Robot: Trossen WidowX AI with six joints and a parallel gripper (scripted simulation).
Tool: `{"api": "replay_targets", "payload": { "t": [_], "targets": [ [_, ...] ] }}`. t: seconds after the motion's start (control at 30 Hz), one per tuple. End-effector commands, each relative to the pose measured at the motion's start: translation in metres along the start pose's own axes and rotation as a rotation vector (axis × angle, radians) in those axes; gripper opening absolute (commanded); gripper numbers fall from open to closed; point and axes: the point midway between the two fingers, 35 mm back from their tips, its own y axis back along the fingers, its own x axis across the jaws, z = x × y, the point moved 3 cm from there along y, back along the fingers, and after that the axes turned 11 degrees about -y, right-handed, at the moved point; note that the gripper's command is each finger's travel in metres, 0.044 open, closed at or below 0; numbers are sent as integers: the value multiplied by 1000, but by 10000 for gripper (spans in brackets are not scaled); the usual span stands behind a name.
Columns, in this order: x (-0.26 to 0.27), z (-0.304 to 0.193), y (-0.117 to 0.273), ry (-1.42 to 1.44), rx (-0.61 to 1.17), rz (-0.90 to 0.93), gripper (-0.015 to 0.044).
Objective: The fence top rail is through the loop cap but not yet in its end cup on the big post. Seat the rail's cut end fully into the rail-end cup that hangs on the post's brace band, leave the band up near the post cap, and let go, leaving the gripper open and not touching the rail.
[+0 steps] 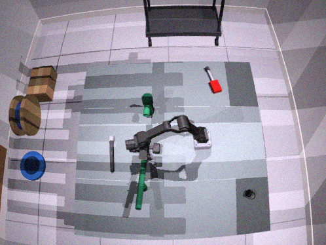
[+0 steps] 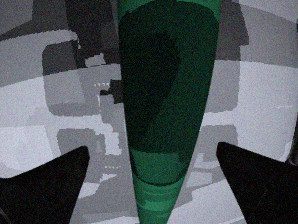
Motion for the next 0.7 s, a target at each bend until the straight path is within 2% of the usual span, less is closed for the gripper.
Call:
{"api": "replay_targets", "payload": {
  "t": [0.0, 0.3, 0.6, 0.67],
  "targets": [
    [2, -1, -10, -3, 10, 10, 440],
    [2, -2, -19, -3, 10, 10, 440],
    [2, -2, -19, -3, 10, 10, 204],
    [2, -2, -19, -3, 10, 10, 190]
  ]
}}
